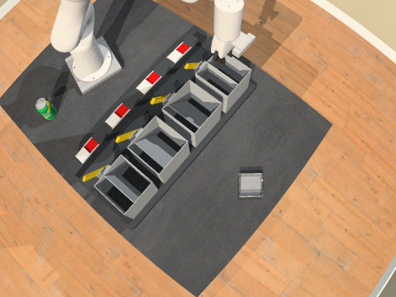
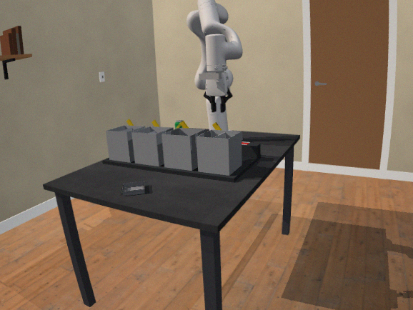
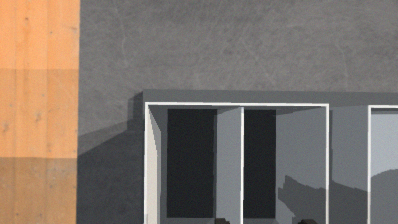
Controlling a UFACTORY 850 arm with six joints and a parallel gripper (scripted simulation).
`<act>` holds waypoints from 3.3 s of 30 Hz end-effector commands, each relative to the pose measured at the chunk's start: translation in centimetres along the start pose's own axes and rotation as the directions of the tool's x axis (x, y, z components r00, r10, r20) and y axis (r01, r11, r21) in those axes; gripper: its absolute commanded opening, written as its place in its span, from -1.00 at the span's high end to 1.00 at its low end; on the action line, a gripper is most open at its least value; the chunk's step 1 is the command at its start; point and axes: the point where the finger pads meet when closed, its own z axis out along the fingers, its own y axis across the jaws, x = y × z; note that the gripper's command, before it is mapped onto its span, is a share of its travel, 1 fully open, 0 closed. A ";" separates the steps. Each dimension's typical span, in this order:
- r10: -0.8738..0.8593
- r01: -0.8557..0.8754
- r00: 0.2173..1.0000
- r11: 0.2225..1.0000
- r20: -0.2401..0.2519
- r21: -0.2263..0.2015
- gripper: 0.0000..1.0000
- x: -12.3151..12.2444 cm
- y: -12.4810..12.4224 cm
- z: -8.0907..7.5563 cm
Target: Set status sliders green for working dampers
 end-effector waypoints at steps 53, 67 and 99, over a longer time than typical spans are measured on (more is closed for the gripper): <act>0.000 0.000 1.000 1.000 -0.002 0.001 0.22 0.1 0.0 -0.1; 0.000 0.000 1.000 1.000 -0.002 0.001 0.22 0.1 0.0 -0.1; 0.000 0.000 1.000 1.000 -0.002 0.001 1.00 0.1 0.0 -0.1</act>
